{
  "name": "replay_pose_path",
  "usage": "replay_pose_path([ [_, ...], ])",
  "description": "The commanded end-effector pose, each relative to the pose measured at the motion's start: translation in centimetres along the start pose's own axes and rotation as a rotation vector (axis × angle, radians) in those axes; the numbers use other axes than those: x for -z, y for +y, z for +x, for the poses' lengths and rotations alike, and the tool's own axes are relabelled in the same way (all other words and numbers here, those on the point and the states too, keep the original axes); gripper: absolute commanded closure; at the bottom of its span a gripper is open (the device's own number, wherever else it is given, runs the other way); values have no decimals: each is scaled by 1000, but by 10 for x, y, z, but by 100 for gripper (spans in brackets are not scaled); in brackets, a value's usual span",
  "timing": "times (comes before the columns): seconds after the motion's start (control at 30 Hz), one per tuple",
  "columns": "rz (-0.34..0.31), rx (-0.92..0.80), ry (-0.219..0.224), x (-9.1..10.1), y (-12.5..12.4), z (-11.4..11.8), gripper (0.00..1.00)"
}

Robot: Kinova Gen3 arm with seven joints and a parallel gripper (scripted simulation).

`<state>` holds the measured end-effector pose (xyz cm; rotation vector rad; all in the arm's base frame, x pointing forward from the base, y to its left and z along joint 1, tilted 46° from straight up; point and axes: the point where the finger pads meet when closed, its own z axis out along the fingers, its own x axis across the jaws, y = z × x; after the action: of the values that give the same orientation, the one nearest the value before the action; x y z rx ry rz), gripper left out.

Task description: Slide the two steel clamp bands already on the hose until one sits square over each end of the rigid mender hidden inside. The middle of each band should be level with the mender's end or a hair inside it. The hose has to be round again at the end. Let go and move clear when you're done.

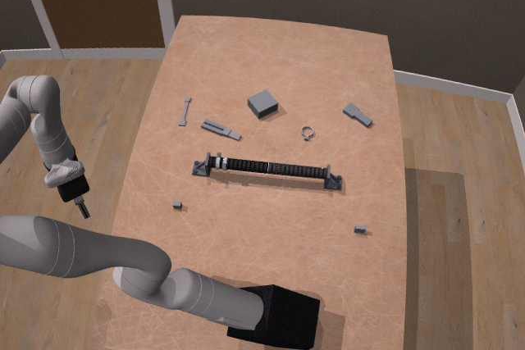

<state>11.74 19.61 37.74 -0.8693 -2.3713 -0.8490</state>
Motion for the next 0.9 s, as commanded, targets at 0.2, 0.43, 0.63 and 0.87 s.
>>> replay_pose_path([
  [0.2,8,50,9,-8,17,-16,100],
  [0.43,3,90,13,-12,29,-29,100],
  [0.63,3,90,13,-12,29,-29,100],
  [0.87,0,112,15,-14,35,-36,100],
])
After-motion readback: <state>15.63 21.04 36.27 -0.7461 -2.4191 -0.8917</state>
